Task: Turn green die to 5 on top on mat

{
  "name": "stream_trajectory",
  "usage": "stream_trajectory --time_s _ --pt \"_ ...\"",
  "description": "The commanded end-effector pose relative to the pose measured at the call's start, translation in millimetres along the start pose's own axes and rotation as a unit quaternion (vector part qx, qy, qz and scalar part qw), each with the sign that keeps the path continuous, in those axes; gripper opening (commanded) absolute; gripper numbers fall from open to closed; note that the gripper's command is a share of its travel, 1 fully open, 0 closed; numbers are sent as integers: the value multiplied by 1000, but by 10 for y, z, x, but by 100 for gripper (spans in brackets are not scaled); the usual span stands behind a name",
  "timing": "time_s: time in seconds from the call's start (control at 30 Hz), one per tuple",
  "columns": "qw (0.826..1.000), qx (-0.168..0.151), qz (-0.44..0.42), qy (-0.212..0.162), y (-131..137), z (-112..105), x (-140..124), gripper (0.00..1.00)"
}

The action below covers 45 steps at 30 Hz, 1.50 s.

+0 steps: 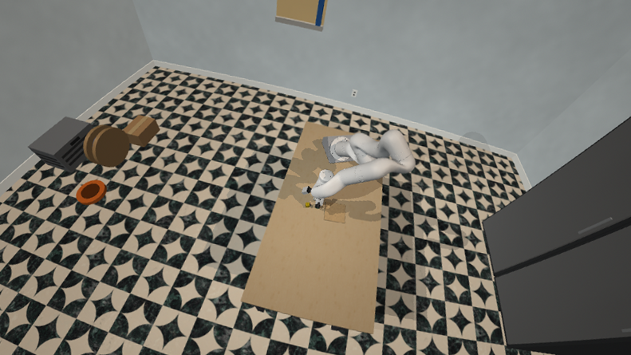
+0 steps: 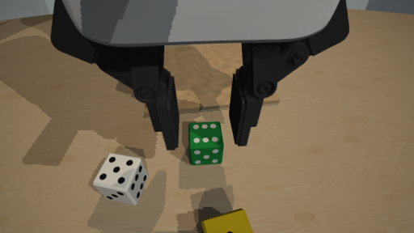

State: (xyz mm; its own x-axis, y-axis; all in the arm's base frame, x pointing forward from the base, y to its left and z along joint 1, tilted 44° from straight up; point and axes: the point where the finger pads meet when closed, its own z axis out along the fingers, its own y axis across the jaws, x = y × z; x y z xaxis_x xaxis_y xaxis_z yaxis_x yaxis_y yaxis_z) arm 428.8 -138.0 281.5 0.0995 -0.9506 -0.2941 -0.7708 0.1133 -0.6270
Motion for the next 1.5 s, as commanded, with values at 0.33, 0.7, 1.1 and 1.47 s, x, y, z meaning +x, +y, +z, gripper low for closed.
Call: stream_trajectory --time_s 0.33,0.7,1.1,1.47 --pt "1000 0 0 0 -5 172 2 42" --pt "1000 0 0 0 -5 274 2 42" --pt "1000 0 0 0 -5 279 2 42" --pt "1000 0 0 0 -5 279 2 42"
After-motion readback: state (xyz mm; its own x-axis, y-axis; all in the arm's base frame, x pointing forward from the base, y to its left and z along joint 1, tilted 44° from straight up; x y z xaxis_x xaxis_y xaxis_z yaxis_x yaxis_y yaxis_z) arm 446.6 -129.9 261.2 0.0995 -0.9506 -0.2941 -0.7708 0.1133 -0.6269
